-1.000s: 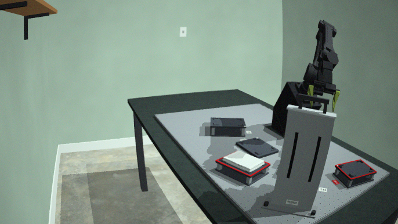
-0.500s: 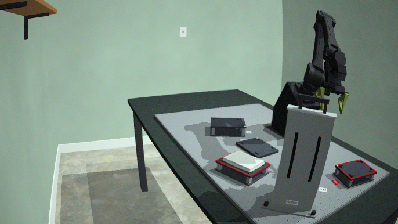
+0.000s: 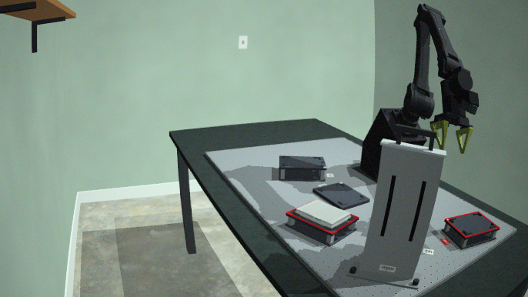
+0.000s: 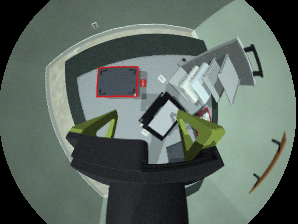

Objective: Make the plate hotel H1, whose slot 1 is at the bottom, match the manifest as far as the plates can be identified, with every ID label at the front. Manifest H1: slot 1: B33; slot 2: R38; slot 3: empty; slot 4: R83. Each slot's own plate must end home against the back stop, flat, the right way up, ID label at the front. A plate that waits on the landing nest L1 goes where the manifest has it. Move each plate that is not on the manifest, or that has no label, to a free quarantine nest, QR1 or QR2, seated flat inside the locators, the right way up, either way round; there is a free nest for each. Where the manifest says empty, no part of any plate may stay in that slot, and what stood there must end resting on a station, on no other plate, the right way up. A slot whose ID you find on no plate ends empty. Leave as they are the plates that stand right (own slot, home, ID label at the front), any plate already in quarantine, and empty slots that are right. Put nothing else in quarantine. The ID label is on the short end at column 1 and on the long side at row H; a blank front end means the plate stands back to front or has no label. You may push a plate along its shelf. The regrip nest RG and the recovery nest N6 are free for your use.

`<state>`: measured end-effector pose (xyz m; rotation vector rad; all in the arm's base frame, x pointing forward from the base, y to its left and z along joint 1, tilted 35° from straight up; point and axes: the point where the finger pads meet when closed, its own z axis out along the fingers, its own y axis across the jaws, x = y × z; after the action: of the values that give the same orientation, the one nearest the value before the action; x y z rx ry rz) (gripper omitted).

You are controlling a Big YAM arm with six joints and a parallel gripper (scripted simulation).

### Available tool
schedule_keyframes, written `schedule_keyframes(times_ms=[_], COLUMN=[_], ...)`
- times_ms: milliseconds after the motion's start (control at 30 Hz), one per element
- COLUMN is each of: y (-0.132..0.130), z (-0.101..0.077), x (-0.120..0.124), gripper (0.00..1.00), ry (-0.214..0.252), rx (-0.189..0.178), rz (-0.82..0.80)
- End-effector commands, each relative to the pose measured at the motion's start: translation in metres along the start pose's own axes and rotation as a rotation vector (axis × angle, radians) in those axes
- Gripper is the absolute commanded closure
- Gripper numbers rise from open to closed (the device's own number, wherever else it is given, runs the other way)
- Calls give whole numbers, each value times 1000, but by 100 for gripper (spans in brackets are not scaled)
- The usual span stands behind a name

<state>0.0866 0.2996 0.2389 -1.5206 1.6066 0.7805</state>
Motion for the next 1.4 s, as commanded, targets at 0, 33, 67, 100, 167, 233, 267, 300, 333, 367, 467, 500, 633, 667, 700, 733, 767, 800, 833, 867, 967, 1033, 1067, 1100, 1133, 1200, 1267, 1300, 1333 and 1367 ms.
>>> schedule_keyframes(times_ms=[0,33,67,100,167,233,267,300,333,367,467,500,633,667,700,733,767,800,833,867,967,1033,1067,1100,1133,1200,1267,1300,1333,1367], y=[4,6,7,9,13,16,18,20,22,22,25,27,34,36,37,37,30,29,29,29,30,31,31,32,32,35,37,37,37,37], z=[-8,-7,-6,-5,-2,0,1,2,3,3,5,6,10,11,11,12,12,12,12,12,12,12,13,13,13,13,13,14,14,14], x=[-37,-40,-43,-45,-51,-56,-58,-61,-64,-64,-69,-72,-82,-85,-85,-85,-84,-83,-83,-83,-83,-83,-83,-83,-83,-83,-82,-82,-82,-82], gripper=[0,0,0,0,0,0,0,0,0,0,0,0,0,0,0,0,0,0,0,0,0,0,0,0,0,0,0,0,0,0], ry=[-20,-12,-3,5,22,39,48,56,65,65,82,91,125,133,140,148,162,172,180,189,198,215,224,233,241,257,273,282,291,296], rx=[-20,-28,-36,-44,-60,-76,-84,-92,-100,-100,-116,-124,-156,-164,-176,-186,-178,-182,-191,-199,-208,-226,-234,-242,-251,-273,-292,-300,-308,-313], rz=[-113,-133,-153,-173,-213,-253,-273,-293,-313,-313,-353,-373,-453,-473,-493,-513,-522,-540,-560,-580,-602,-645,-666,-687,-710,-755,-798,-818,-838,-851])
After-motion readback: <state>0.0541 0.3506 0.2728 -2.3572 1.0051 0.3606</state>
